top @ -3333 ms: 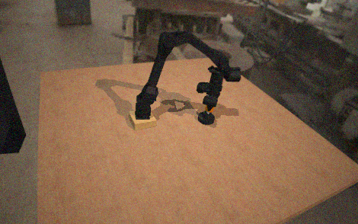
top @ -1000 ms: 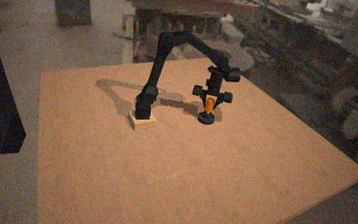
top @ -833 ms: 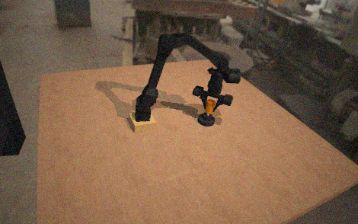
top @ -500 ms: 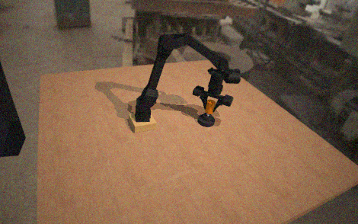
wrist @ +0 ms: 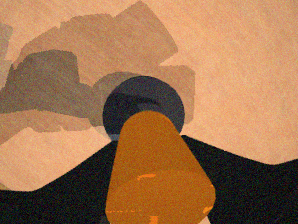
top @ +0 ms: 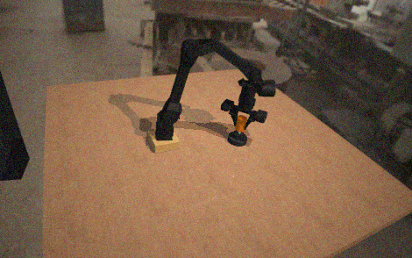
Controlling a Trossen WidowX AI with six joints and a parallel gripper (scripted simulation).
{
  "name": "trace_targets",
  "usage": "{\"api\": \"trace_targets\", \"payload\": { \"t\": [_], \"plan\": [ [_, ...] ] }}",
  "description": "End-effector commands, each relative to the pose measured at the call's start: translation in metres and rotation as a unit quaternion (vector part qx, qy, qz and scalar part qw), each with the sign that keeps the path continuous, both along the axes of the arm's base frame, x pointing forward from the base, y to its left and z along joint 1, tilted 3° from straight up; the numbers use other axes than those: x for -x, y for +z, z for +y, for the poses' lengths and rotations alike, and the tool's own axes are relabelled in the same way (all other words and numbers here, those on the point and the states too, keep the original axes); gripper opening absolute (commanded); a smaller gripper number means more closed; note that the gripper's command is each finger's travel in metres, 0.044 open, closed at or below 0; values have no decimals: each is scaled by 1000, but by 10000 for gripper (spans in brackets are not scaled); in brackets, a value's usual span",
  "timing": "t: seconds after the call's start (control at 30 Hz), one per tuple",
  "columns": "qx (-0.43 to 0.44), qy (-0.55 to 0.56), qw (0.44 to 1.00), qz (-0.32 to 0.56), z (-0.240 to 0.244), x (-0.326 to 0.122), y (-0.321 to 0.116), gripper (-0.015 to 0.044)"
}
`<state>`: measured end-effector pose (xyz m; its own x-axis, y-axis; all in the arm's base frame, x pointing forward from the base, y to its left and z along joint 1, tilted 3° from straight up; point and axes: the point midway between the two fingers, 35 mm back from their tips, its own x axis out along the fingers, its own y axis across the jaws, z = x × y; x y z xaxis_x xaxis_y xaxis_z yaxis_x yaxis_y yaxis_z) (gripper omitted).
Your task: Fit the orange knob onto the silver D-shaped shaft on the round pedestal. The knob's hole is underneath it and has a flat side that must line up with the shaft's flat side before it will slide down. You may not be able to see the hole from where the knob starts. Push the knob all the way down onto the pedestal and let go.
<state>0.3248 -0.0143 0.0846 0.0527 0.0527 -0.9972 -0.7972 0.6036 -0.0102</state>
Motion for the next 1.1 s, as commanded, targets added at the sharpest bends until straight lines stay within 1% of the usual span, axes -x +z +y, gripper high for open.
{"api": "trace_targets", "payload": {
  "t": [0.0, 0.43, 0.67, 1.07],
  "plan": [
    [1, -3, 1000, -3, -1, 0, 0, 0],
    [1, -7, 1000, -3, -1, 0, 4, 0],
    [-5, -107, 994, 2, -1, -1, 6, 0],
    [-5, -107, 994, 2, 0, -6, 2, 0]
  ]
}}
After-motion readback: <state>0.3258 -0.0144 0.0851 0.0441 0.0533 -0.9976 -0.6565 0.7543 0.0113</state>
